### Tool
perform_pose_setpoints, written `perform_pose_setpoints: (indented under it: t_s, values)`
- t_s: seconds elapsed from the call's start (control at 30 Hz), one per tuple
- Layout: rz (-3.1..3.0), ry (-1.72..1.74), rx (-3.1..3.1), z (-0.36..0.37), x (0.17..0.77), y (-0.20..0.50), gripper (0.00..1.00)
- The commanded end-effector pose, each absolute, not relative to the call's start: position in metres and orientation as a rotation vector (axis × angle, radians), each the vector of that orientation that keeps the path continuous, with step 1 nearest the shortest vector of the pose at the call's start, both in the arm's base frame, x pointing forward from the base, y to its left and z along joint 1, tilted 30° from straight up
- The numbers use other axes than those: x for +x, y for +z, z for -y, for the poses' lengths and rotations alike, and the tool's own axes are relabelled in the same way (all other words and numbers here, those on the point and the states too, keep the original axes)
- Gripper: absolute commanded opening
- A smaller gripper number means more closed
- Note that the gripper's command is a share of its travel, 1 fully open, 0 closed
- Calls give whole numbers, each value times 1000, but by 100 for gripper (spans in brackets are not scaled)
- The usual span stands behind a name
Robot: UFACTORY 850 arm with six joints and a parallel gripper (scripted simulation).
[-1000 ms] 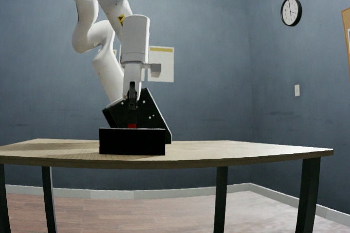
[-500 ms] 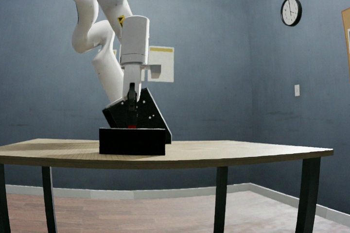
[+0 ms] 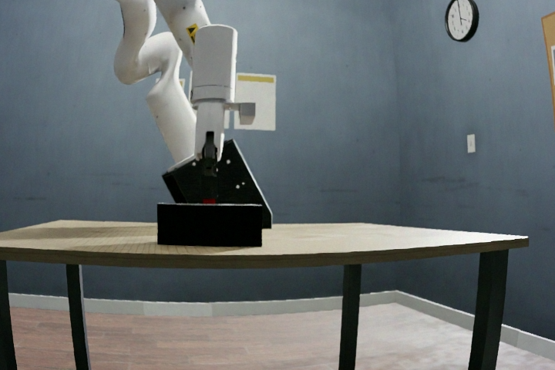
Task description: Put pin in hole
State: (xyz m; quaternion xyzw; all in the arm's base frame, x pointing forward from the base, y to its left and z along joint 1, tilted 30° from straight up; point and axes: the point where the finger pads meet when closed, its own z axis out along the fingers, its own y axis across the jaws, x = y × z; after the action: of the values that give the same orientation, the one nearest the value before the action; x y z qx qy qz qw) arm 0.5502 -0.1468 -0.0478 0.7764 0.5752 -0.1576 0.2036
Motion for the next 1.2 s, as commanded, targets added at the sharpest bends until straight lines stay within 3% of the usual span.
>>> perform_pose_setpoints:
  t_s: [0.0,0.23,0.27,1.17]
  values:
    - [-1605,-436,2166,146,551,-47,0]
    - [-1605,-436,2166,146,551,-47,0]
    - [-1605,-437,2166,146,551,-47,100]
    - [-1605,-437,2166,146,551,-47,100]
